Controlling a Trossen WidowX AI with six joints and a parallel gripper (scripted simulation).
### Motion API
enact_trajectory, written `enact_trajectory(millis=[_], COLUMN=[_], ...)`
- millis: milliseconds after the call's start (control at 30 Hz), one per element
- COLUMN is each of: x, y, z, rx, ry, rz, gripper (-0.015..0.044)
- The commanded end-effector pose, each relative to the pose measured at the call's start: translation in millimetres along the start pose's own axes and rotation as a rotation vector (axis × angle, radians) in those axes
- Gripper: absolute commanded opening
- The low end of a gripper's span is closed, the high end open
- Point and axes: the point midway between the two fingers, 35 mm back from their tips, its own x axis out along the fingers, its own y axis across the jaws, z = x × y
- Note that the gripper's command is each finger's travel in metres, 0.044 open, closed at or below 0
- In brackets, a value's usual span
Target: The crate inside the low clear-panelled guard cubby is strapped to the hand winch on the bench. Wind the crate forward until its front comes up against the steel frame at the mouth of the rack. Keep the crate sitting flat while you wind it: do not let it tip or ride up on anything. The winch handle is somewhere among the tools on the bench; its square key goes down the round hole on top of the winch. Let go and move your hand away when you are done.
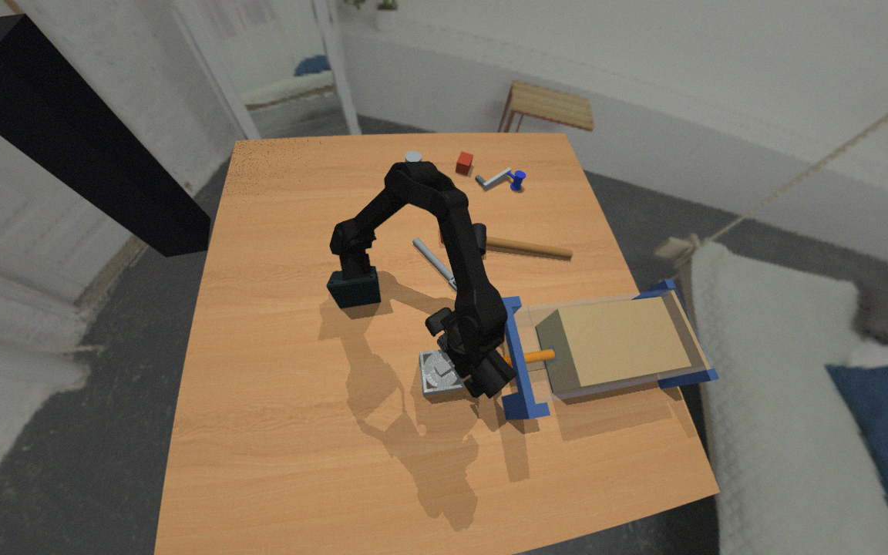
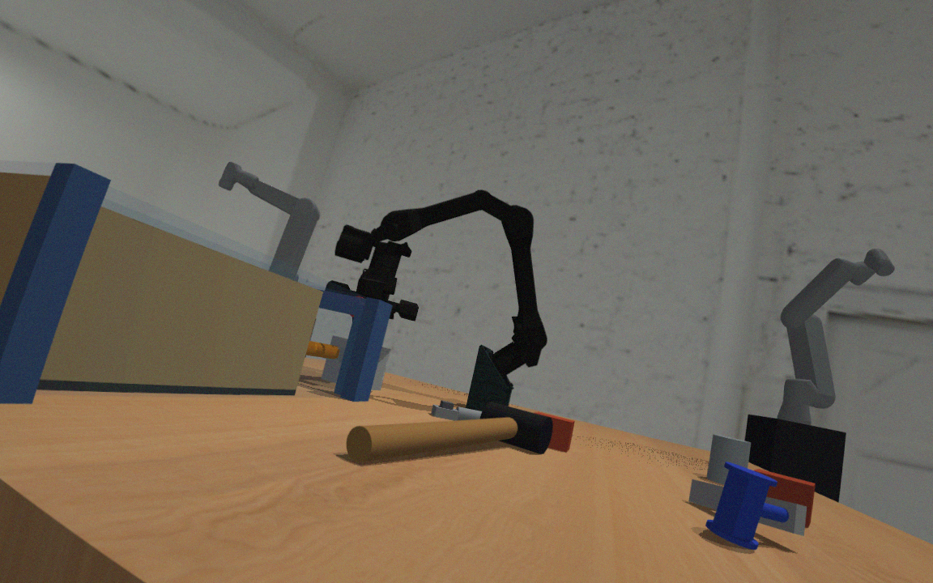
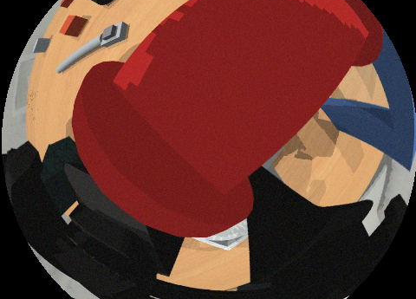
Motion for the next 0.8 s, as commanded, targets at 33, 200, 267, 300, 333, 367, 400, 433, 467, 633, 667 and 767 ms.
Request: enact_trajectory(millis=[33,200,267,300,333,367,400,433,467,633,667,767], x=[4.0,4.0,3.9,3.9,3.9,3.9,3.9,3.9,3.9,3.9,3.8,3.9], y=[-1.5,1.4,1.7,1.7,1.7,1.8,1.8,1.8,1.8,3.6,3.6,3.7], z=[-0.2,-0.4,-0.3,-0.3,-0.3,-0.3,-0.3,-0.3,-0.3,-0.4,-0.3,-0.4], rx=[0.008,-0.055,-0.061,-0.061,-0.061,-0.064,-0.064,-0.064,-0.064,-0.109,-0.11,-0.112], ry=[0.005,0.003,0.003,0.003,0.003,0.003,0.003,0.003,0.003,0.002,0.002,0.002], rz=[-0.002,0.004,0.004,0.004,0.004,0.005,0.005,0.005,0.005,0.009,0.009,0.009], gripper=[0.0,0.0,0.0,0.0,0.0,0.0,0.0,0.0,0.0,0.0,0.0,0.0])
